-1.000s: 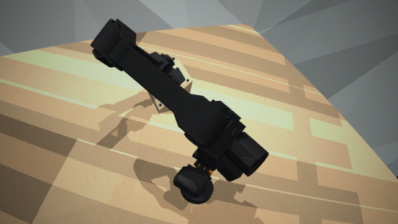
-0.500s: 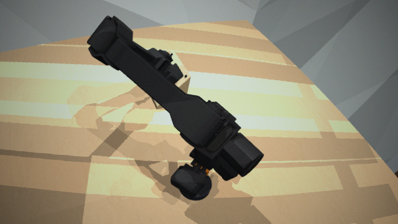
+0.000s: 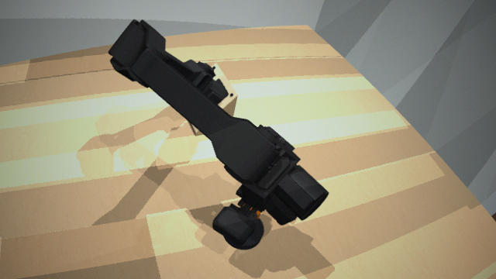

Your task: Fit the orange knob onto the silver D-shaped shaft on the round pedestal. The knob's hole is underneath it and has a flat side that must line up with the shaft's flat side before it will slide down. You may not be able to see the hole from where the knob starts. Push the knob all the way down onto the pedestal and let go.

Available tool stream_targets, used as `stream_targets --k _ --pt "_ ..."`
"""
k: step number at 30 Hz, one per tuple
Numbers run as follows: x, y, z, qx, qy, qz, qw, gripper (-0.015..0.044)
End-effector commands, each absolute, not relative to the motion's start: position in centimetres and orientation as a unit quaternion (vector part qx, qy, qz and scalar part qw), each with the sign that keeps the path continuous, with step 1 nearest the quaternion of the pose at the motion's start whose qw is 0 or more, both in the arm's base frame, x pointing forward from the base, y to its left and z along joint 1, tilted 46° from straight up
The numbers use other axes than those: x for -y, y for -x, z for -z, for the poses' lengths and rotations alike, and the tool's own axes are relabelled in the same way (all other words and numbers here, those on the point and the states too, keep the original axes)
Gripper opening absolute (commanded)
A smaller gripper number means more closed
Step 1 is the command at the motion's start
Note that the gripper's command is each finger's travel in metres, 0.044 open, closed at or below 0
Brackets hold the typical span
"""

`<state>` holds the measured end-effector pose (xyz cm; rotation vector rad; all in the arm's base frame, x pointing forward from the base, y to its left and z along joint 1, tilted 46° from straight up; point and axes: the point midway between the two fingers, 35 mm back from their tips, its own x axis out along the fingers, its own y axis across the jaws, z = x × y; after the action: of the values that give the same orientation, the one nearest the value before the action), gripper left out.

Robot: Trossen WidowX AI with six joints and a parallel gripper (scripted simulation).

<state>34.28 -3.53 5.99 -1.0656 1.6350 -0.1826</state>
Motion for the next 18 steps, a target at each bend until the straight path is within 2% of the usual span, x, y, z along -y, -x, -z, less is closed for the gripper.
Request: stream_targets --k 1,8,18 --pt "3.51 -34.29 -6.02 -0.693 0.451 0.077 0.557 0.0263" --pt "3.51 -34.29 -6.02 -0.693 0.451 0.077 0.557 0.0440" --pt "3.35 -34.32 -6.15 -0.693 0.451 0.077 0.557 0.0440"
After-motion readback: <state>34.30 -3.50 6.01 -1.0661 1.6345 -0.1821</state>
